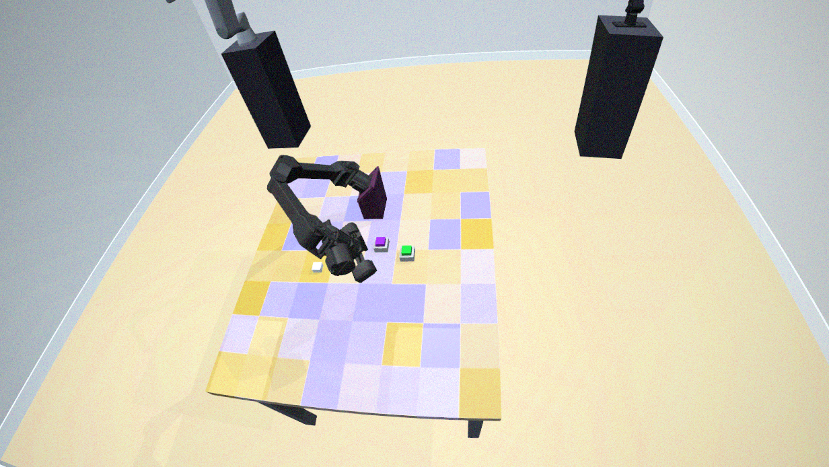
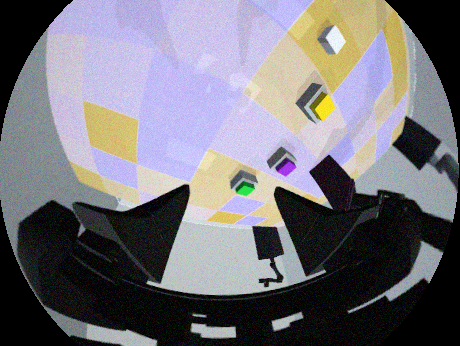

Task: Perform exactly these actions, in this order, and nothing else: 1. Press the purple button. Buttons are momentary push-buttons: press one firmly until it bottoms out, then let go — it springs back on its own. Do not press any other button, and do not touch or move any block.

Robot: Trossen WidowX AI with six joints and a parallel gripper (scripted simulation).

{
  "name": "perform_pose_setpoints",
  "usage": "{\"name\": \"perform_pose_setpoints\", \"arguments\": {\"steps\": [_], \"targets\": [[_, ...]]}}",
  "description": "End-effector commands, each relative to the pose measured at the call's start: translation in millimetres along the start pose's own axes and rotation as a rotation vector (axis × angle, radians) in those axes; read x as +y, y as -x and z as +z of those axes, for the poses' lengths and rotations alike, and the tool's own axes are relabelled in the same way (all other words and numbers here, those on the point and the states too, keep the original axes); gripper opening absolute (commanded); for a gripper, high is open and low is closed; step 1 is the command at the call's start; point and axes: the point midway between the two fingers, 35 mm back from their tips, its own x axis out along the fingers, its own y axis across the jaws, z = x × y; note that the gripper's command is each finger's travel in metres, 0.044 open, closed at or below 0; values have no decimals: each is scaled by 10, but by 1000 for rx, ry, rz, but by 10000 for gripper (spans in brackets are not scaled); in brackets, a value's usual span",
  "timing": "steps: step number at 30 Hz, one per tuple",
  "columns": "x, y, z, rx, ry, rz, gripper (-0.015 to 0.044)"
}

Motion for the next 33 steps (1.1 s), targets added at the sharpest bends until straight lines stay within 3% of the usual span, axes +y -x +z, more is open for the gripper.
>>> {"name": "perform_pose_setpoints", "arguments": {"steps": [1,10,20,26,33], "targets": [[-367,-45,-292,-112,329,-22,400],[-1245,-291,-646,-369,1043,-143,400],[-1312,-314,-650,-390,1095,-157,400],[-1271,-861,-418,-391,1095,-158,242],[-1274,-883,-408,-391,1095,-158,59]]}}
